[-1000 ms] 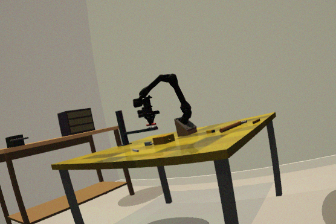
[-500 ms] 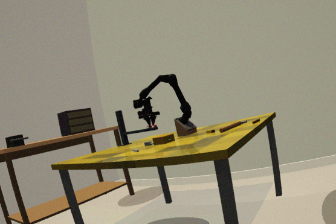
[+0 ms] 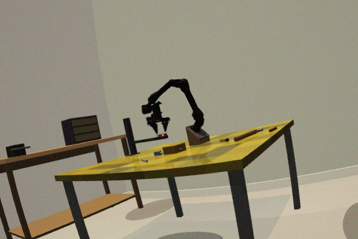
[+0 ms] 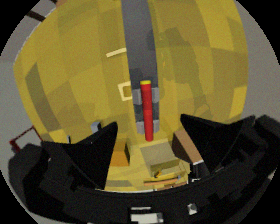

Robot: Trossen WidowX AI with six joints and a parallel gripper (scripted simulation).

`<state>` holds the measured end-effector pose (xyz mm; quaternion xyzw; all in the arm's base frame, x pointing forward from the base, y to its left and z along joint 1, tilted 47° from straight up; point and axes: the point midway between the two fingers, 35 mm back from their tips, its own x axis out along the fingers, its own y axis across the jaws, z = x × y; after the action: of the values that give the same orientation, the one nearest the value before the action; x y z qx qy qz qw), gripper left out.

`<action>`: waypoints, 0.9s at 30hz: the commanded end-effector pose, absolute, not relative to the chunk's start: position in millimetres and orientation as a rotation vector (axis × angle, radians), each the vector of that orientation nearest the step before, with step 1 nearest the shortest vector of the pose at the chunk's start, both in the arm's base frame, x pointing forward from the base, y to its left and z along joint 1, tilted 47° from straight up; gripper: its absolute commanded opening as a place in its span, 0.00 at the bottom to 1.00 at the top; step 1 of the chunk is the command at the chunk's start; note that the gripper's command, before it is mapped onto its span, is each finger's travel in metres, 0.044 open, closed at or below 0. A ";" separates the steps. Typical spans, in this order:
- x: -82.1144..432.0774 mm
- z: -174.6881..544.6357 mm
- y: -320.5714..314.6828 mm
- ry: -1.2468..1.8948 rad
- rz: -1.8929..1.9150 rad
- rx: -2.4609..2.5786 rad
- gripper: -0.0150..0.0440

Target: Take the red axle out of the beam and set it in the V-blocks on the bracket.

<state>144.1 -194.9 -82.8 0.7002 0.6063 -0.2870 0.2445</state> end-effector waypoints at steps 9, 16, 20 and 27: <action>143.5 -79.0 -198.7 1.656 -0.784 1.912 1.00; 143.5 -79.0 -198.7 1.656 -0.784 1.912 1.00; 143.5 -79.0 -198.7 1.656 -0.784 1.912 1.00; 143.5 -79.0 -198.7 1.656 -0.784 1.912 1.00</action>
<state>143.4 -198.8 -78.4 0.7002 0.6065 -0.2868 0.2444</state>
